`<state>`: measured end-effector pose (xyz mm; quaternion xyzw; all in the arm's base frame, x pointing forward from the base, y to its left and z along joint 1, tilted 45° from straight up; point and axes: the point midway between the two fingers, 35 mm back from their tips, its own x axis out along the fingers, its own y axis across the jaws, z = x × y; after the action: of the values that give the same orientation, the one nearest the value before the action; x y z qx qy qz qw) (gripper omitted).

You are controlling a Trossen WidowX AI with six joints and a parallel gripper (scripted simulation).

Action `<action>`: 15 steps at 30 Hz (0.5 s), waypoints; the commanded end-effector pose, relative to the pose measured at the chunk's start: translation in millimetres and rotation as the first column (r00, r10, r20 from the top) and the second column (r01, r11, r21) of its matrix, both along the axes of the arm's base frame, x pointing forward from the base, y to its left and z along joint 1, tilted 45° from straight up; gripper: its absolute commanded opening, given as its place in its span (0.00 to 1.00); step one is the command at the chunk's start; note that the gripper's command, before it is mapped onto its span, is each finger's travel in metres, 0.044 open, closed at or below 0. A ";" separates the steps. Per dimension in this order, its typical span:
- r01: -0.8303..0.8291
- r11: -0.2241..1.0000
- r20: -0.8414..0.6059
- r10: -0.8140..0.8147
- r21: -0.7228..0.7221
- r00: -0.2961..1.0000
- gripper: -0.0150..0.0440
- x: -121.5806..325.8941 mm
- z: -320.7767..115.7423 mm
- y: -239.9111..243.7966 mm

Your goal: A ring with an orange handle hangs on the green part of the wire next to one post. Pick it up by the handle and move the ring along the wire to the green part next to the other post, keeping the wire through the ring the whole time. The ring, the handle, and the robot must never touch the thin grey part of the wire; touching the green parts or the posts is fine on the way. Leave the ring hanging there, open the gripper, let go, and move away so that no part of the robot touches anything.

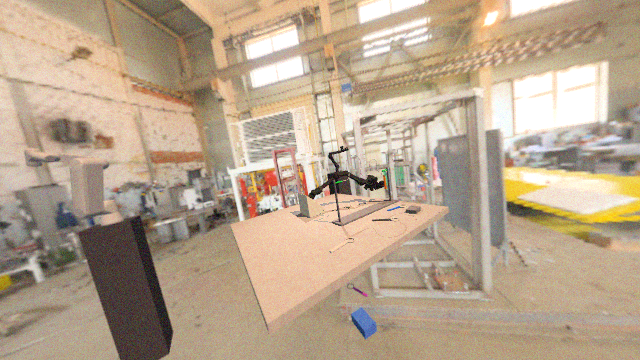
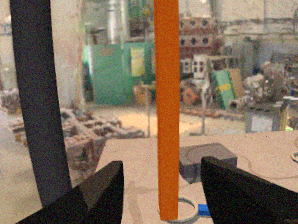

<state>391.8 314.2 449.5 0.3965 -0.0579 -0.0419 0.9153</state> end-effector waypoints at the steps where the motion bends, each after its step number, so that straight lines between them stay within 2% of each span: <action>1: -0.005 1.000 -0.001 0.005 0.002 1.000 0.53 6.7 -1.8 2.0; 15: -0.005 1.000 0.000 0.005 0.001 1.000 0.53 28.8 -1.1 -2.3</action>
<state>415.4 309.9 450.6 0.3963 -0.0587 -0.0416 0.9153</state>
